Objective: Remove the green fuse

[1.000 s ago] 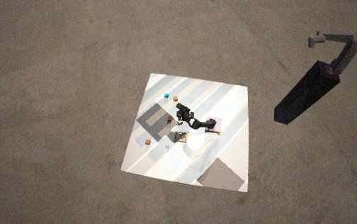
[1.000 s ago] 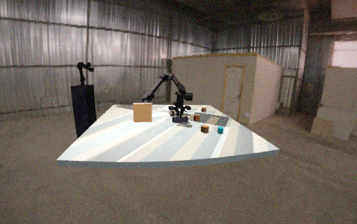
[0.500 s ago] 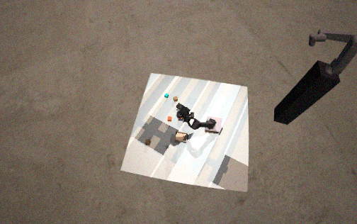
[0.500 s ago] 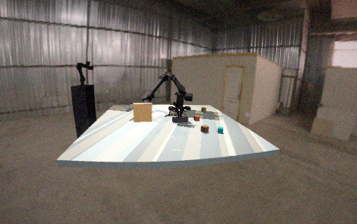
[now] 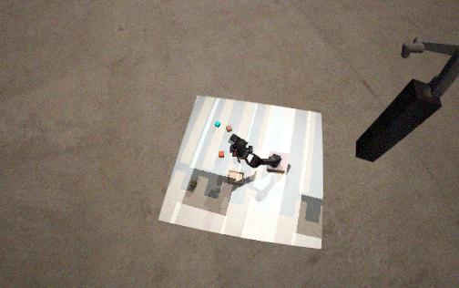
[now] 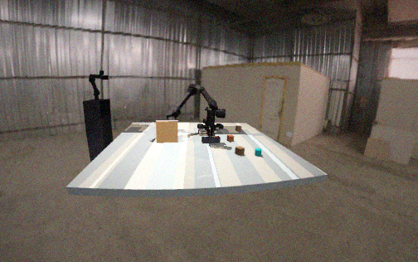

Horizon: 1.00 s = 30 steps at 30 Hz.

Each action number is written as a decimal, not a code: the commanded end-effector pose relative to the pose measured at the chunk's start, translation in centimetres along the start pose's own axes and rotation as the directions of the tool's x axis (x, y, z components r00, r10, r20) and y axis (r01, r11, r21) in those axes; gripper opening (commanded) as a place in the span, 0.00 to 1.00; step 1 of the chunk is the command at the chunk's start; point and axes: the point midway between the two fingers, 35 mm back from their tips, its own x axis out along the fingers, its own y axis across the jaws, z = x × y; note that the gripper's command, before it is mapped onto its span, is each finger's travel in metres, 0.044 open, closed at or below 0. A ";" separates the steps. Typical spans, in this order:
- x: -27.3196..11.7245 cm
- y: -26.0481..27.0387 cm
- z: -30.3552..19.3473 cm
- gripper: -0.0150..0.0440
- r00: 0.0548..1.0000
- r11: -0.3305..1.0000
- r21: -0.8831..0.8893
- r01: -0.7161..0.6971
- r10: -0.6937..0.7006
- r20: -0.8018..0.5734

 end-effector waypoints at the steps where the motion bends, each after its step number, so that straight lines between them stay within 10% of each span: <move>1: -0.3 0.0 -0.1 0.25 1.000 1.000 -0.005 0.001 -0.001 -0.003; 30: -1.7 -0.1 -0.1 0.25 1.000 1.000 -0.003 0.001 -0.001 -0.003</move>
